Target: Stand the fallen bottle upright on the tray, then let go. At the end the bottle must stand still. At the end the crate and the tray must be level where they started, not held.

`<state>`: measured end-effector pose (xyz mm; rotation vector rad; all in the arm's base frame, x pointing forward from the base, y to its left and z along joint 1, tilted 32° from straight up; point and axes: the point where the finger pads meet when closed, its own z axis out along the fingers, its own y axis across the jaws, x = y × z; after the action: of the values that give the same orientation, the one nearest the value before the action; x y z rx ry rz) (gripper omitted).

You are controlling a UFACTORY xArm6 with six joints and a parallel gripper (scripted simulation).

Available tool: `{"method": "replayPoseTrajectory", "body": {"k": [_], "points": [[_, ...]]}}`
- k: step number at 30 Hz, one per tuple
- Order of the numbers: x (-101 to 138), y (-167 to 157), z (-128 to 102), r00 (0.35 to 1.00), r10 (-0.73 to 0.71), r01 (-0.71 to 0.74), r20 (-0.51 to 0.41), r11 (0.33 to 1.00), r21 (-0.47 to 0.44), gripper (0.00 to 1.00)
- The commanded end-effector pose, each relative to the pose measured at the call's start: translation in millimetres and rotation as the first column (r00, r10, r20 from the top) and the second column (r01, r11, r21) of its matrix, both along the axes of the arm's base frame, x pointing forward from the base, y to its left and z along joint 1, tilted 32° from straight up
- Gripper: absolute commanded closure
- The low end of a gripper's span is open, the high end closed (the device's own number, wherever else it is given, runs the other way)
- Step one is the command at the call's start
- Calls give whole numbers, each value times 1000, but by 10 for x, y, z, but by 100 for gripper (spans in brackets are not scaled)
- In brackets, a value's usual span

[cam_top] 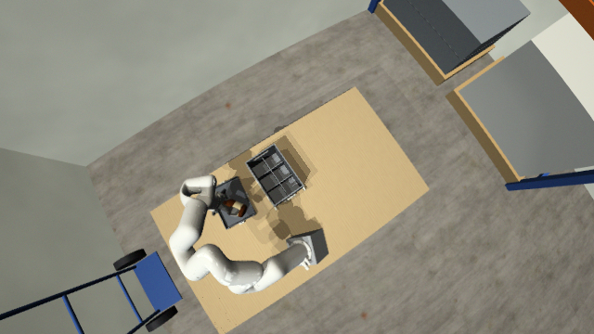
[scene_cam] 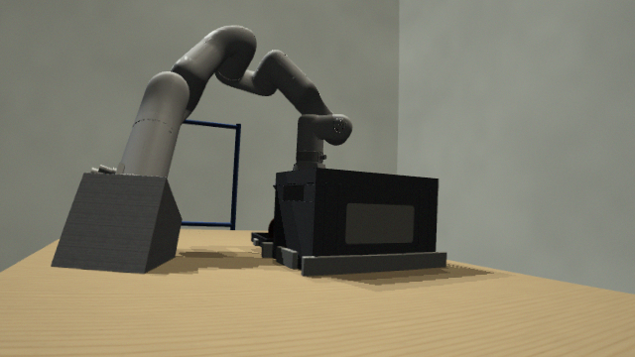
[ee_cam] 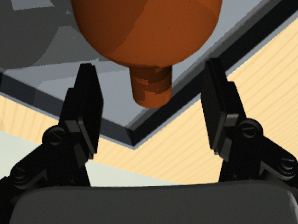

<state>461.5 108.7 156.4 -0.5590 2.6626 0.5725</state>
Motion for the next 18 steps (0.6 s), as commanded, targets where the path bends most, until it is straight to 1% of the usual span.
{"method": "replayPoseTrajectory", "body": {"k": [1, 18], "points": [[23, 22, -36, 1000, -1, 1, 3, 1000, 0, 35], [68, 100, -183, 1000, -1, 1, 3, 1000, 0, 35]]}}
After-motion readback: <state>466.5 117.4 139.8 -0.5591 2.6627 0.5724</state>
